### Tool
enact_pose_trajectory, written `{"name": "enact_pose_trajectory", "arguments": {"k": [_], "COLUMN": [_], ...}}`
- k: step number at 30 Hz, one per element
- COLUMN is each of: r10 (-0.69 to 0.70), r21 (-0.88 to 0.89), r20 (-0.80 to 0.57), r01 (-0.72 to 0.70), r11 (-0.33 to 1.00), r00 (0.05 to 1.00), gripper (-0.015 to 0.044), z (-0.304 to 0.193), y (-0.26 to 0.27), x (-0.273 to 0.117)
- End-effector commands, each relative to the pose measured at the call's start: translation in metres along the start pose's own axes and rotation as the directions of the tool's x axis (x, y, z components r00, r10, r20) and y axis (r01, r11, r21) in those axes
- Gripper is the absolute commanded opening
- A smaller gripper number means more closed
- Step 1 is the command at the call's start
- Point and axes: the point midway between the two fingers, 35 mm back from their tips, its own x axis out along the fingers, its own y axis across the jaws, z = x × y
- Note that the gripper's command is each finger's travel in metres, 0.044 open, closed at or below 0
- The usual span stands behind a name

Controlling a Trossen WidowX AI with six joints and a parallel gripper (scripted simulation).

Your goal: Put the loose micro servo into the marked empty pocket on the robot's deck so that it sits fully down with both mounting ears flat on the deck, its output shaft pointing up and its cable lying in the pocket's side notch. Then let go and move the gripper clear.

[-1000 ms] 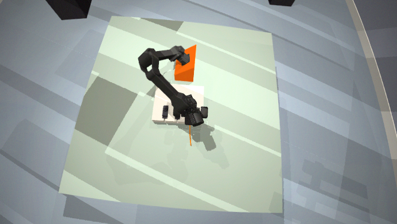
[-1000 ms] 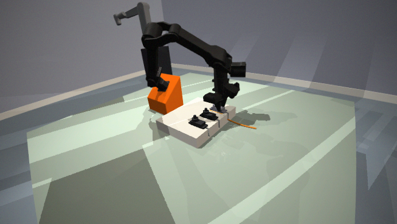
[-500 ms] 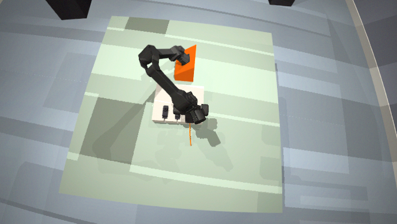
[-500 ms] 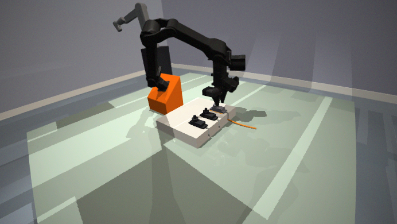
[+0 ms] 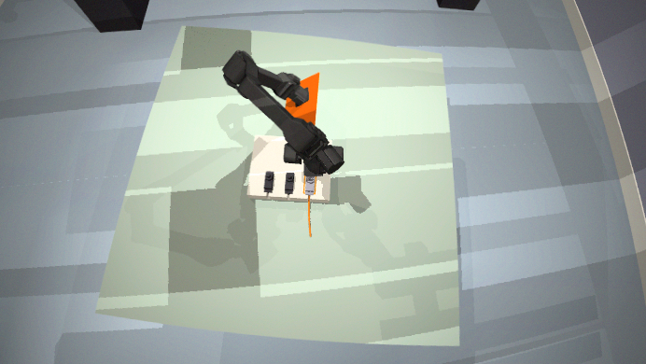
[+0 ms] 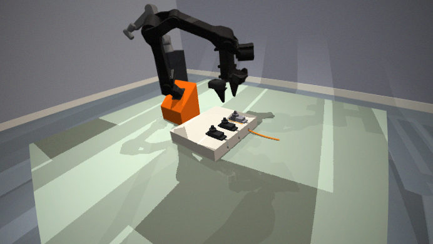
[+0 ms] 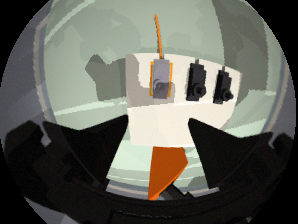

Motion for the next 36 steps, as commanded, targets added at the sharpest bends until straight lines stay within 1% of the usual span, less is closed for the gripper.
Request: {"name": "enact_pose_trajectory", "arguments": {"k": [1, 10, 17, 36], "r10": [-0.005, -0.005, -0.006, -0.006], "r21": [-0.001, -0.001, -0.003, -0.003], "r20": [-0.006, -0.005, -0.002, -0.002], "r01": [0.005, 0.005, 0.006, 0.006], "r11": [1.000, 1.000, 1.000, 1.000], "r00": [1.000, 1.000, 1.000, 1.000], "gripper": [0.0440, 0.0440, 0.0440, 0.0440], "z": [-0.047, -0.047, -0.045, -0.045], "y": [-0.004, -0.004, -0.005, -0.005], "x": [-0.022, -0.024, -0.068, -0.068]}}
